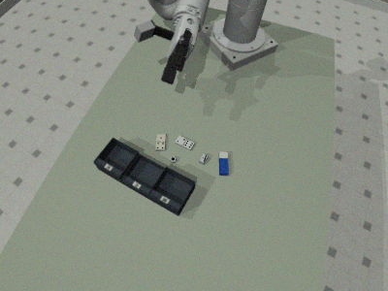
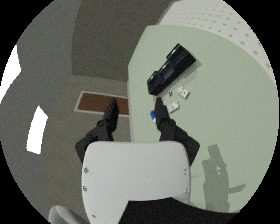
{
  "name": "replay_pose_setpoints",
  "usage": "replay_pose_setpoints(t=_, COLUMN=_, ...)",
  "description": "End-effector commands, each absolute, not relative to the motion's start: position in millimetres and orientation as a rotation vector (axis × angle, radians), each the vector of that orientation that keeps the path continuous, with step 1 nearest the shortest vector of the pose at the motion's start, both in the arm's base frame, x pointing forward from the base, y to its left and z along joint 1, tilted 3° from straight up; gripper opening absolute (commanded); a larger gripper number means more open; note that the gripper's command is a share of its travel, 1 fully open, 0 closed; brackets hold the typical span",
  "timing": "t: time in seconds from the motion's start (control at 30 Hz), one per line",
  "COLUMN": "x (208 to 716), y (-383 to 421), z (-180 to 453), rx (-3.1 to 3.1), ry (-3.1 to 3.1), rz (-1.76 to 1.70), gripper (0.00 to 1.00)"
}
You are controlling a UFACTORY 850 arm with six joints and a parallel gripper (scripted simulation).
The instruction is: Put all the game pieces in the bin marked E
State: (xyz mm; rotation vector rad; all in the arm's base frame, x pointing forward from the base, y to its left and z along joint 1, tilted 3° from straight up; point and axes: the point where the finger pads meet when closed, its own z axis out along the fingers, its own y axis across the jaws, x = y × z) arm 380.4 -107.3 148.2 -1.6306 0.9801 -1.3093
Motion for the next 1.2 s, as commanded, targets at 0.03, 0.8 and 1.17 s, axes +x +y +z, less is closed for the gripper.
replay_pose_setpoints(t=0.03, x=379.8, y=-109.2, z=183.7, rx=-1.631, ry=0.979, rz=-1.311, gripper=0.07)
replay_pose_setpoints(t=0.8, x=392.4, y=11.1, z=192.3, rx=-1.625, ry=0.673, rz=-0.611, gripper=0.07)
replay_pose_setpoints(t=1.17, x=366.8, y=61.9, z=186.3, rx=-1.75, ry=0.511, rz=-0.2, gripper=0.07)
